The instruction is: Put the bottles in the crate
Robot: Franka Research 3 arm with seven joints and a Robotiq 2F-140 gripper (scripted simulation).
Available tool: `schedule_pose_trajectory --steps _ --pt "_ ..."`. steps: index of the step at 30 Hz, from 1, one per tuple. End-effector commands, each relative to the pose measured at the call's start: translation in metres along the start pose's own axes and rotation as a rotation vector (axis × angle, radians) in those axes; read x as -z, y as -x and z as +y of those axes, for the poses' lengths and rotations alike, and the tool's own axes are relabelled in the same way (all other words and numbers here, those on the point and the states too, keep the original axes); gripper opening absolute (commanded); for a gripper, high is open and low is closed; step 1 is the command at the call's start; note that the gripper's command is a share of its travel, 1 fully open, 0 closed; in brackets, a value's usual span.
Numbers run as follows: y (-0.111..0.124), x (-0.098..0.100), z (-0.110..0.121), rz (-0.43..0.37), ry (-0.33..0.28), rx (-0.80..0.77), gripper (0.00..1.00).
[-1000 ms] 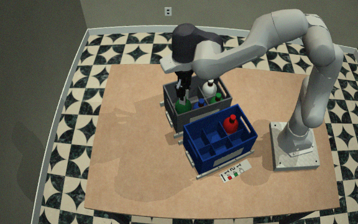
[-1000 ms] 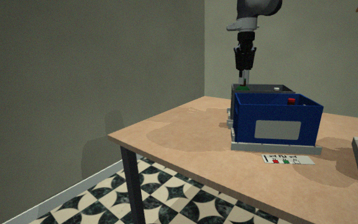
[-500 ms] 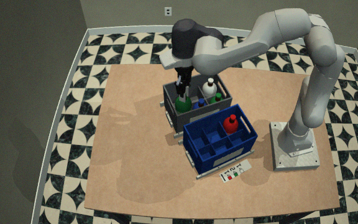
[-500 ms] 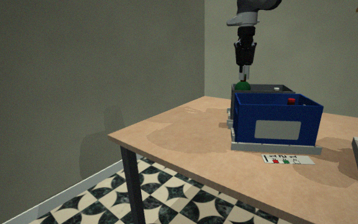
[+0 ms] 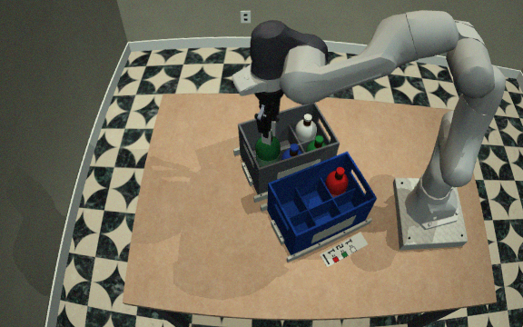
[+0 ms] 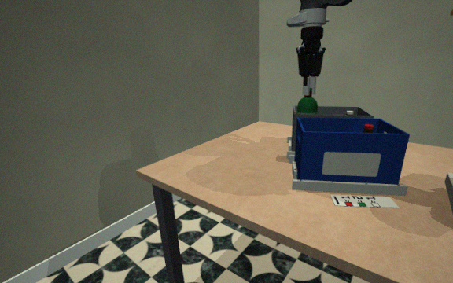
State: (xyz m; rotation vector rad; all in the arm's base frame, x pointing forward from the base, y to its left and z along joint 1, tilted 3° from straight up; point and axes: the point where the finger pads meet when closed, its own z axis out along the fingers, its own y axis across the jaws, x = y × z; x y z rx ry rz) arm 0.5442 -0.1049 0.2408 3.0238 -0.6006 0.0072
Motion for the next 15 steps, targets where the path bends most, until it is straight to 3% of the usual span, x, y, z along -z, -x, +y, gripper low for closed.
schedule_pose_trajectory --steps 1,15 --pt "-0.001 0.013 -0.003 0.008 -0.003 0.007 0.0" --pt "-0.001 0.033 -0.003 0.008 -0.003 0.007 0.0"
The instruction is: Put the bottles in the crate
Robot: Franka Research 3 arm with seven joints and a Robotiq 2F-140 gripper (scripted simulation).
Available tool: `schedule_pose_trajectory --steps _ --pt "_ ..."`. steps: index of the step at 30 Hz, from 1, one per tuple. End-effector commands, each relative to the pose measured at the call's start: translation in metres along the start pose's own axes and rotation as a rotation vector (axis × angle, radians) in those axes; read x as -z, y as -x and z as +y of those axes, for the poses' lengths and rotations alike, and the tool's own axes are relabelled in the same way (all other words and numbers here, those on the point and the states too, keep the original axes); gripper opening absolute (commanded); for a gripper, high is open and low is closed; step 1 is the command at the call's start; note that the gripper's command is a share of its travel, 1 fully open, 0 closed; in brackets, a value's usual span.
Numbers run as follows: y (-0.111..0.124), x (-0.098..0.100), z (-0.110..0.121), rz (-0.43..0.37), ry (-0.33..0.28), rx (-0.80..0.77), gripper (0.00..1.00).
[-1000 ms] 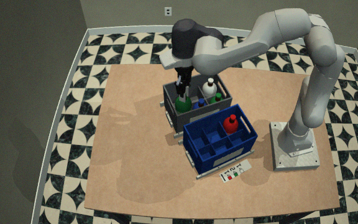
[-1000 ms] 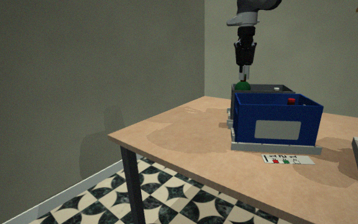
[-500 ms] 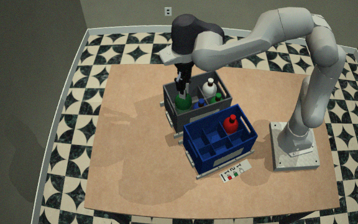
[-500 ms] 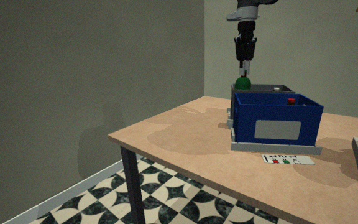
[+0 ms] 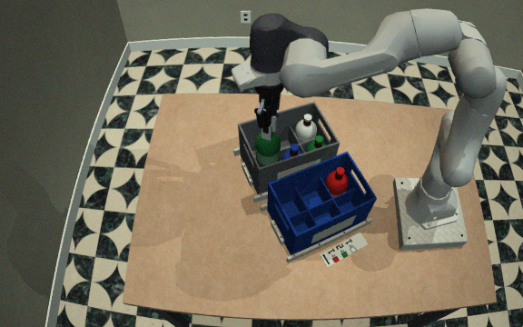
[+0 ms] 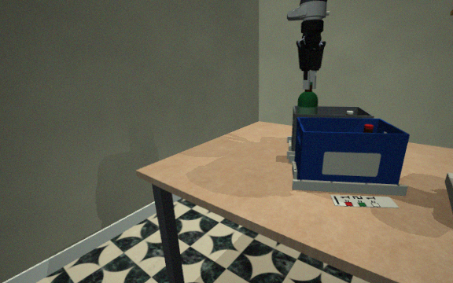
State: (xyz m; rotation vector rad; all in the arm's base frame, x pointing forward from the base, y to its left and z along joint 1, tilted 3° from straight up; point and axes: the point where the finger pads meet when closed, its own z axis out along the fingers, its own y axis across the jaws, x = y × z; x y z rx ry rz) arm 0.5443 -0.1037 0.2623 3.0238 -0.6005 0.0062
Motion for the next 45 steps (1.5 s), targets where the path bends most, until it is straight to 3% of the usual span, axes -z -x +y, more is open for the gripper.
schedule_pose_trajectory --steps 1,30,45 --pt "-0.001 0.013 -0.003 0.008 -0.003 0.007 0.0" --pt "0.0 0.055 -0.002 0.008 -0.003 0.007 0.0" --pt "0.0 0.056 -0.002 0.008 -0.003 0.007 0.0"
